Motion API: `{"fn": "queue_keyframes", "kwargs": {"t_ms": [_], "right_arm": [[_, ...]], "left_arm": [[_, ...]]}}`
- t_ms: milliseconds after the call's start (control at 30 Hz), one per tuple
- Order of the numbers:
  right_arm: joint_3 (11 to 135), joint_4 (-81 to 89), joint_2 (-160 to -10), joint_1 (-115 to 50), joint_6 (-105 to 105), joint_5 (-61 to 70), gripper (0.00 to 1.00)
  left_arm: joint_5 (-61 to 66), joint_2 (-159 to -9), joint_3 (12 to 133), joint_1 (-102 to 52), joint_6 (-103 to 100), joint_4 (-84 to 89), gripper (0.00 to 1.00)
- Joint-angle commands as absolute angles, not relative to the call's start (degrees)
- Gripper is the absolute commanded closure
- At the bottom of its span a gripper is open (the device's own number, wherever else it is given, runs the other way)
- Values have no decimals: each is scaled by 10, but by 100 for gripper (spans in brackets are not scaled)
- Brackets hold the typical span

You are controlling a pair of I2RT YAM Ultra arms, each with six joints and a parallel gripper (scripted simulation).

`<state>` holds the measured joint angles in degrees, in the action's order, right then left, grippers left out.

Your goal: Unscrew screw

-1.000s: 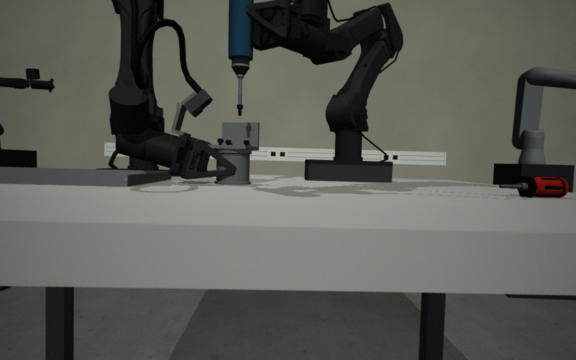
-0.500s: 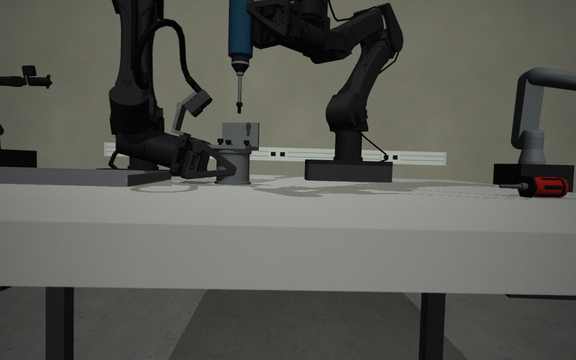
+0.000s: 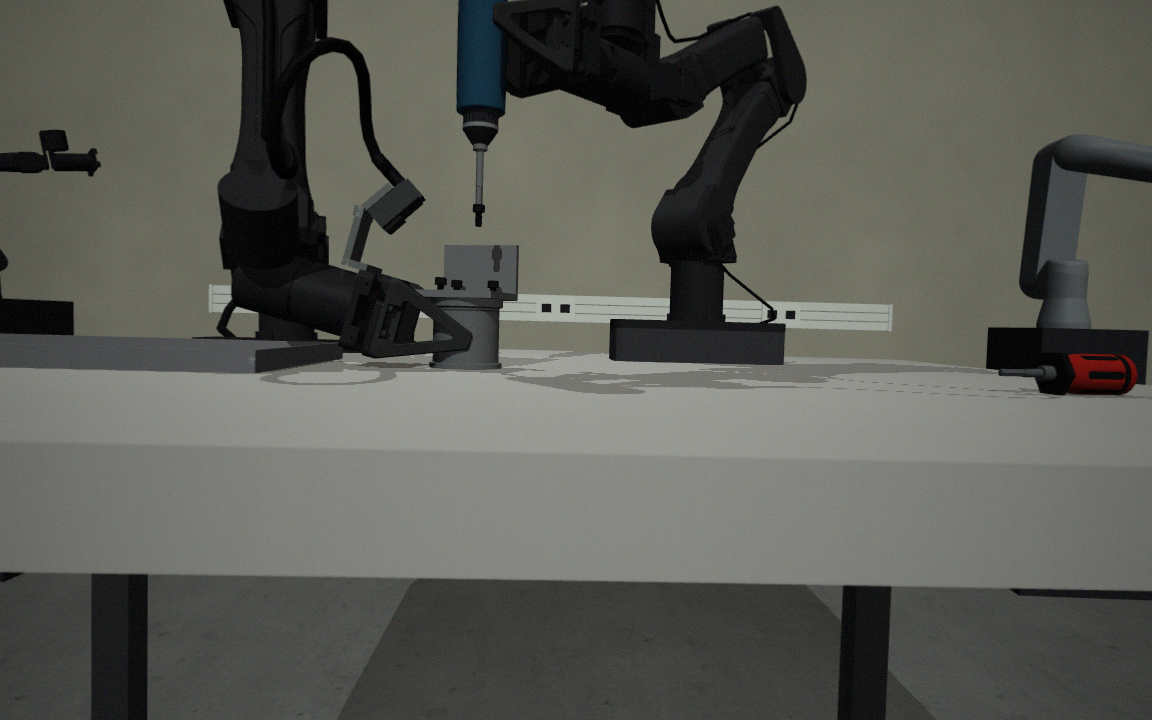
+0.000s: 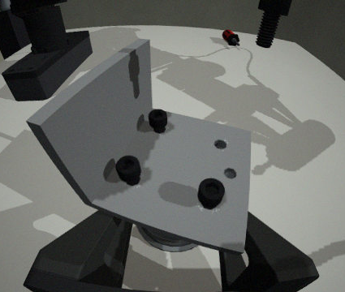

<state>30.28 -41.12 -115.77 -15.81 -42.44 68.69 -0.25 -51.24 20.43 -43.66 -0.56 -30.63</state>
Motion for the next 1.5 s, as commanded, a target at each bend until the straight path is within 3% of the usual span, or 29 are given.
{"fn": "queue_keyframes", "kwargs": {"t_ms": [0, 1467], "right_arm": [[302, -410, -1149, -165, -426, 696, 41], [302, -410, -1149, -165, -426, 696, 41]], "left_arm": [[-7, -498, 239, -434, -1, -349, 58], [-5, -355, 200, -432, -1, -245, 58]]}}
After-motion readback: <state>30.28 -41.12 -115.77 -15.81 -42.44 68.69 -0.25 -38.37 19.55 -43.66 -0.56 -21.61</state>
